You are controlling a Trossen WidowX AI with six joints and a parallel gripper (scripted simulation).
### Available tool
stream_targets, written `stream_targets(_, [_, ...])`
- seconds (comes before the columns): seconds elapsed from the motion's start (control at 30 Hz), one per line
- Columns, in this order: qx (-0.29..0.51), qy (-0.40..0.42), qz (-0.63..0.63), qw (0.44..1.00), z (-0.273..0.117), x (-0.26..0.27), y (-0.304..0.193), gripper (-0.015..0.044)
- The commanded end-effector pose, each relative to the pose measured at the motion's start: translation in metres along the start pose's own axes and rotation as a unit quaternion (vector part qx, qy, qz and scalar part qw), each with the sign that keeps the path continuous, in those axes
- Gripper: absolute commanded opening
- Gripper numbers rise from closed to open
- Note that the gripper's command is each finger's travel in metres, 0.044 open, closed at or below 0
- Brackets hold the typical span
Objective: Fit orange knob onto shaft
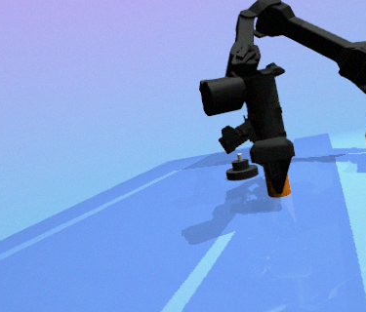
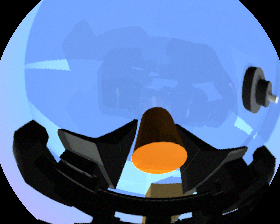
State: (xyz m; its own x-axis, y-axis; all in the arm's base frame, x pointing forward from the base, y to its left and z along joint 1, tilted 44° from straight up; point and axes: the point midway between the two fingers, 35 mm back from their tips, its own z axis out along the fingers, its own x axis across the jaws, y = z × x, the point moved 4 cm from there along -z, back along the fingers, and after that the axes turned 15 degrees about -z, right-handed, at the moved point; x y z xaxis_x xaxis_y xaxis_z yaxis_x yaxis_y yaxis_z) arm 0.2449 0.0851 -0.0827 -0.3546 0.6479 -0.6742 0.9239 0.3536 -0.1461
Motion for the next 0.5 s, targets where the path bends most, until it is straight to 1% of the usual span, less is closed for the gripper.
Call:
stream_targets(0.0, [0.0,-0.002,-0.004,1.0,0.0,0.0,0.0,0.0184])
stream_targets(0.13, [0.0,-0.002,-0.004,1.0,0.0,0.0,0.0,0.0157])
stream_targets(0.23, [0.0,-0.002,-0.003,1.0,-0.001,0.0,0.0,0.0078])
stream_targets(0.33, [-0.001,-0.001,-0.001,1.0,-0.012,0.001,0.002,0.0])
stream_targets(0.47, [-0.002,0.002,0.003,1.0,-0.036,0.003,0.005,0.0])
